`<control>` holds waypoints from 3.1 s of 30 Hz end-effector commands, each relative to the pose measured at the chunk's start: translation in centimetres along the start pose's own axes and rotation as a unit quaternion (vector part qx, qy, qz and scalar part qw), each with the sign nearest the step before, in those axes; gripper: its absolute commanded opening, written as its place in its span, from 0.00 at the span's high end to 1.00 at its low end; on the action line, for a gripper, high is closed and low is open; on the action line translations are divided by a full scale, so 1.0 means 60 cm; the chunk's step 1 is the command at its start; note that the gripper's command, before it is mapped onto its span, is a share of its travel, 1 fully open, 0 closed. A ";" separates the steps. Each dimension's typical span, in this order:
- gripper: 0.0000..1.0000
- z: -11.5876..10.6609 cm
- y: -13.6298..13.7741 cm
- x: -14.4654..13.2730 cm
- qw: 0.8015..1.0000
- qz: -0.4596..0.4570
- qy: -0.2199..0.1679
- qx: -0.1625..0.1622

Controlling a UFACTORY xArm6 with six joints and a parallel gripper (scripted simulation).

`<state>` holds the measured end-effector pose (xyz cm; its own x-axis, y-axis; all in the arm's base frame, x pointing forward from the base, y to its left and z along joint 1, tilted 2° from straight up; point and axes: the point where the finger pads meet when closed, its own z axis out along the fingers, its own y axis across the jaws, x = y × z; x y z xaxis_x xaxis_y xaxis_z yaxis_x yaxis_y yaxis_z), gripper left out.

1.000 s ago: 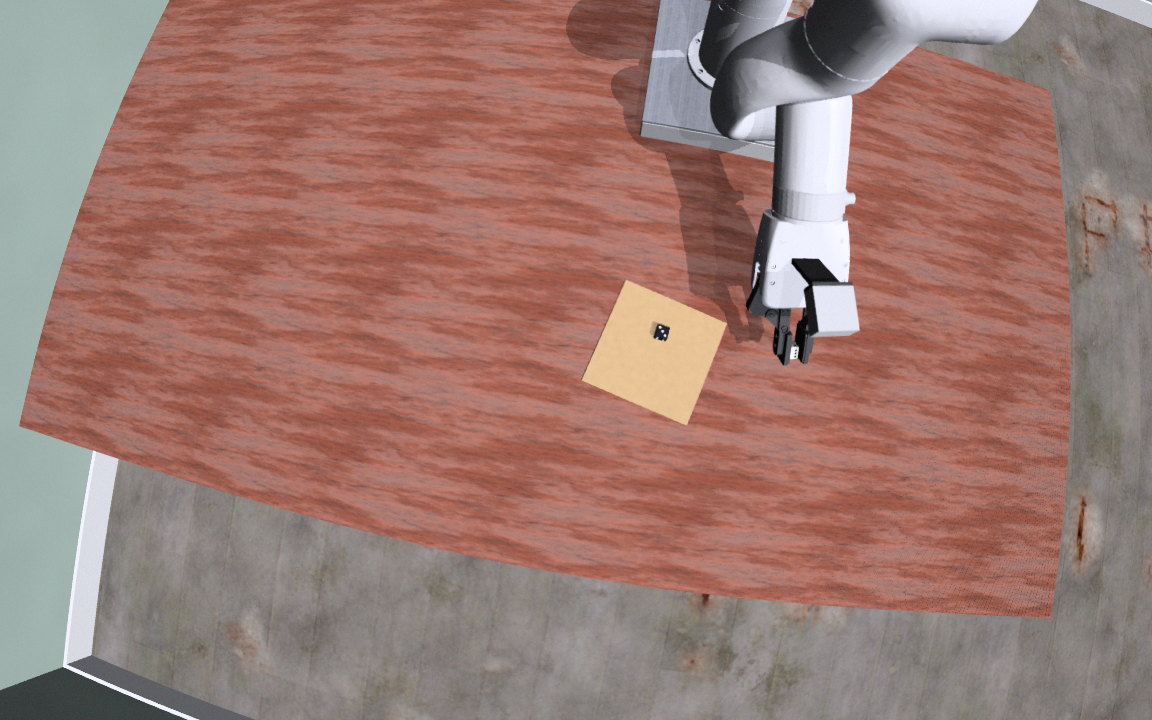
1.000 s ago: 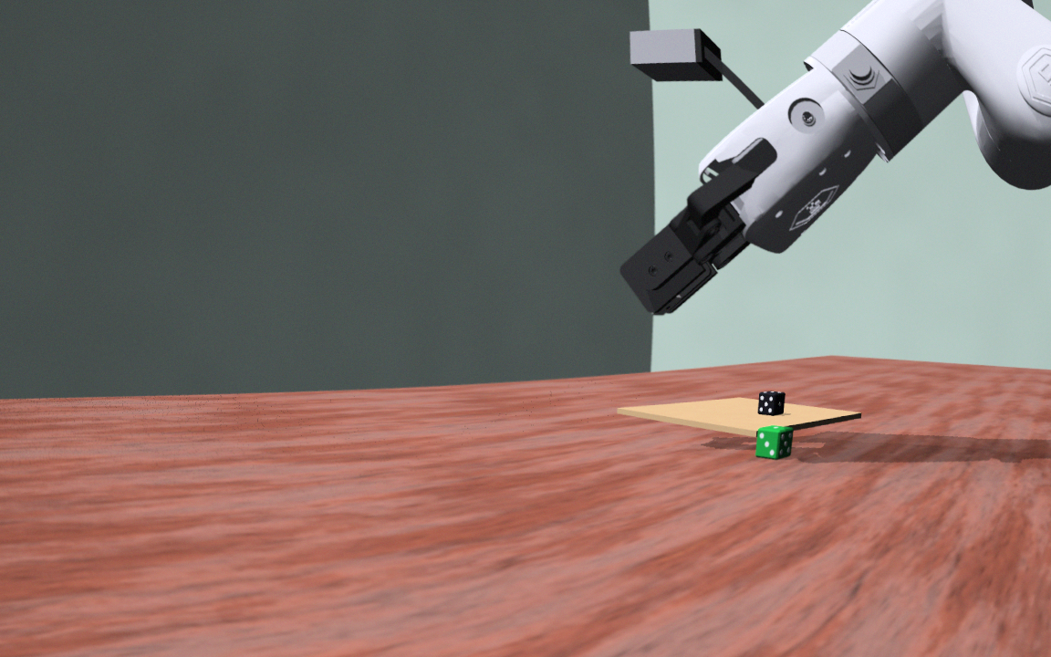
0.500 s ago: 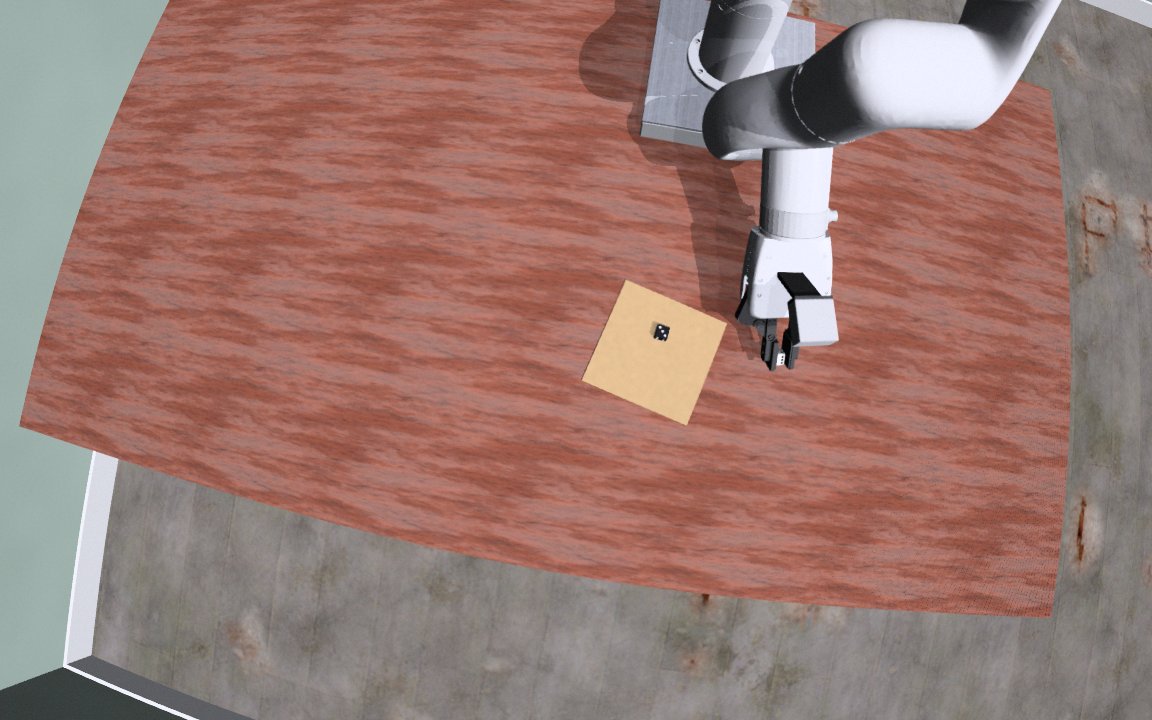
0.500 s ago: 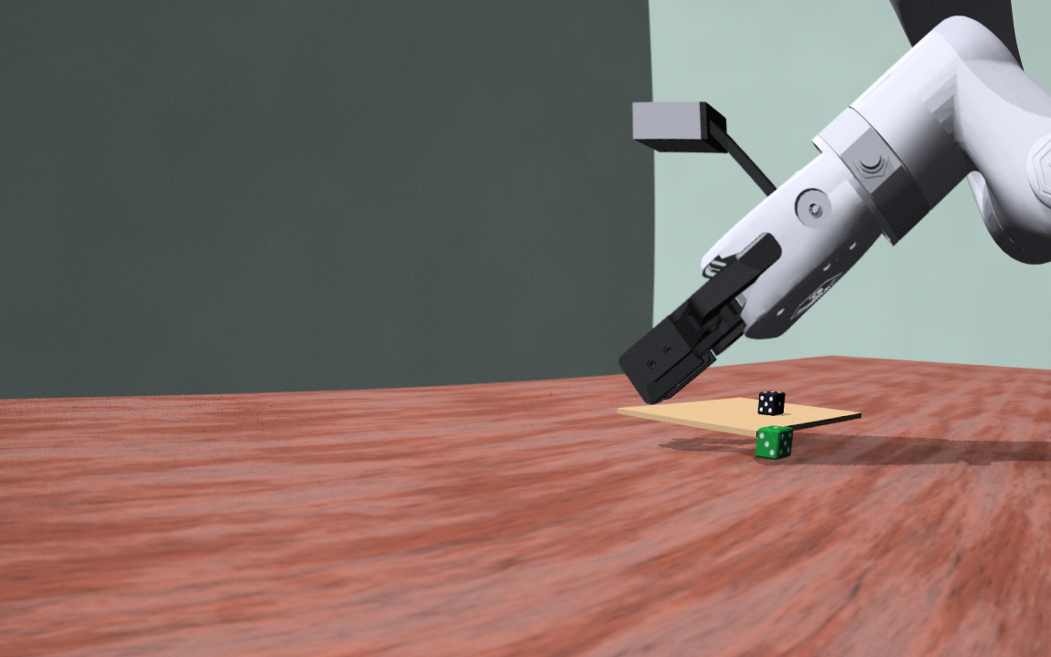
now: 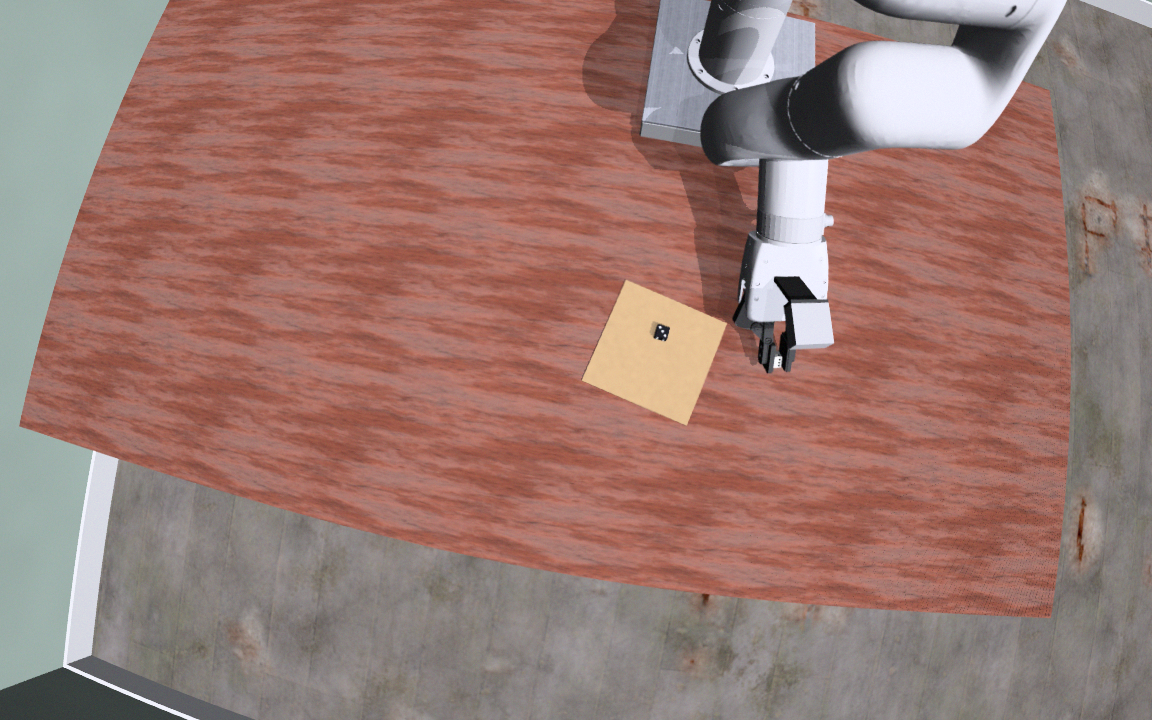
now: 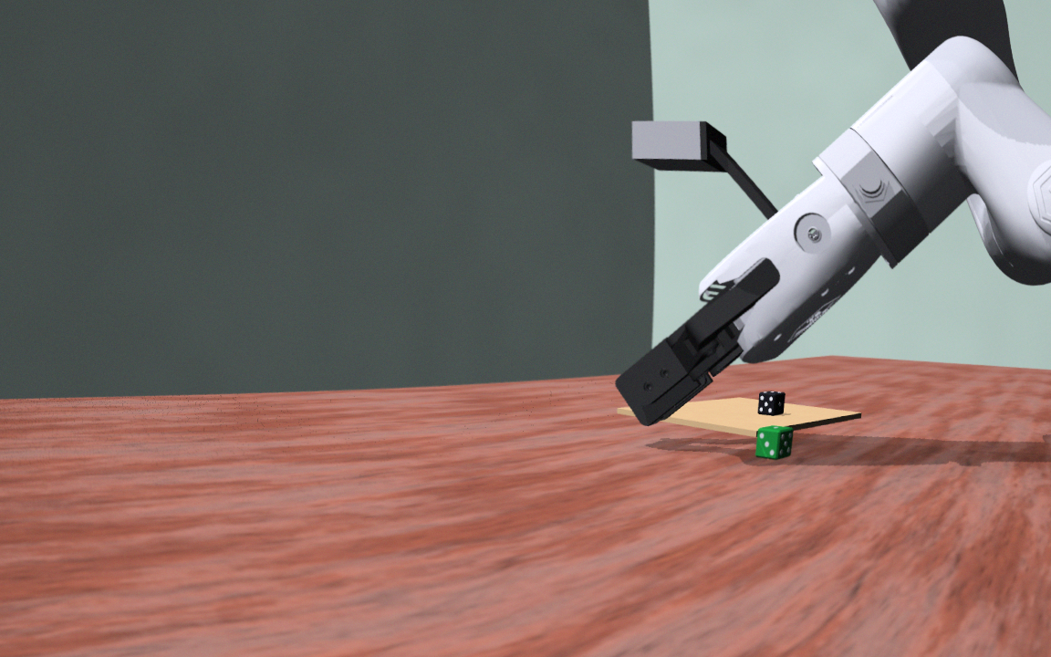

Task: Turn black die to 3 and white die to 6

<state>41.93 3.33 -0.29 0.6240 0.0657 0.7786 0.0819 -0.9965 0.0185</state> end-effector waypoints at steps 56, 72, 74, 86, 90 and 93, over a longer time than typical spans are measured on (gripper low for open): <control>0.89 0.012 0.000 -0.013 1.000 0.000 0.001 0.000; 0.89 0.012 0.000 -0.013 1.000 0.000 0.001 0.000; 0.89 0.012 0.000 -0.013 1.000 0.000 0.001 0.000; 0.89 0.012 0.000 -0.013 1.000 0.000 0.001 0.000; 0.89 0.012 0.000 -0.013 1.000 0.000 0.001 0.000; 0.85 0.012 0.000 -0.013 1.000 0.000 0.001 0.000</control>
<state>41.96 3.31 -1.41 0.6242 0.0658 0.7785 0.0819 -0.9965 0.0185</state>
